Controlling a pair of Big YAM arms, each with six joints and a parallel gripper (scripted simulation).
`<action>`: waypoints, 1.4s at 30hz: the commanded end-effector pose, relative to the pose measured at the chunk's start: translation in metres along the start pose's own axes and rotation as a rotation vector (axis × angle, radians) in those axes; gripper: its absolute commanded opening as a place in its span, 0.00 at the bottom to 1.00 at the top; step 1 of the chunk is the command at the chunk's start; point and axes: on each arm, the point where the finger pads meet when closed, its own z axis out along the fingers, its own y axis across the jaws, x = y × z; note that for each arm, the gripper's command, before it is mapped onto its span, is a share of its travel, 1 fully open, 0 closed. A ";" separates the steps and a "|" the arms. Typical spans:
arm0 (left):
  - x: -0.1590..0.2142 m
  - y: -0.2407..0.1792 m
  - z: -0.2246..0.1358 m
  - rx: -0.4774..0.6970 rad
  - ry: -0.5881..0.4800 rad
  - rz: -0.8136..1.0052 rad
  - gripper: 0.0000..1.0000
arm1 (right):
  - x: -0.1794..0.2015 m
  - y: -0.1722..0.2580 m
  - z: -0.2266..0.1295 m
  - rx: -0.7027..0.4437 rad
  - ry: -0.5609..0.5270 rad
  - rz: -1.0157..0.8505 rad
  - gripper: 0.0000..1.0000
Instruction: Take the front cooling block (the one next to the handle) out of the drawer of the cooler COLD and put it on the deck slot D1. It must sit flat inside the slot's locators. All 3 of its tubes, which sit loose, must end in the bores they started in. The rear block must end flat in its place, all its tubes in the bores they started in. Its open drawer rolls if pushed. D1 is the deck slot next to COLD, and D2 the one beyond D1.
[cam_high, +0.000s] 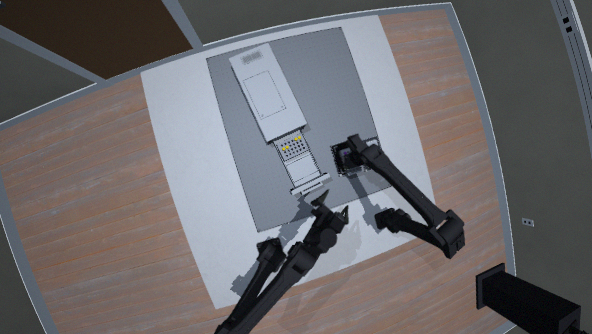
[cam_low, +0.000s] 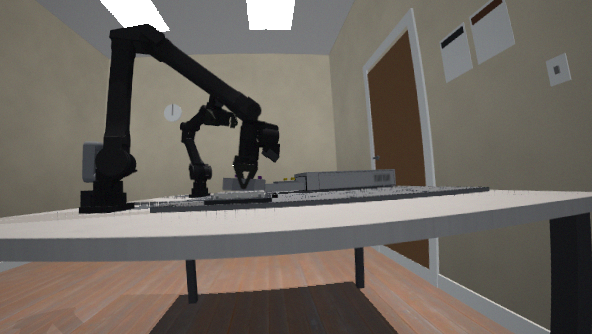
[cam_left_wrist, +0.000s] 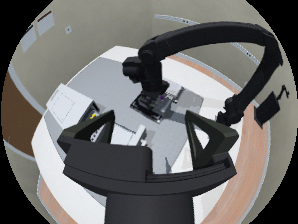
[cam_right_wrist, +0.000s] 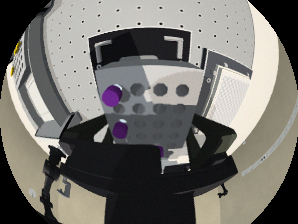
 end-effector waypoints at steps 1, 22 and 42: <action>-0.021 -0.001 -0.006 0.002 -0.047 -0.014 1.00 | -0.051 0.029 -0.070 -0.043 -0.129 -0.006 0.84; -0.021 -0.001 -0.006 0.002 -0.047 -0.014 1.00 | -0.053 0.033 -0.061 -0.075 -0.202 -0.019 0.84; -0.021 -0.001 -0.006 0.002 -0.047 -0.014 1.00 | -0.040 0.023 -0.045 -0.072 -0.181 -0.009 0.84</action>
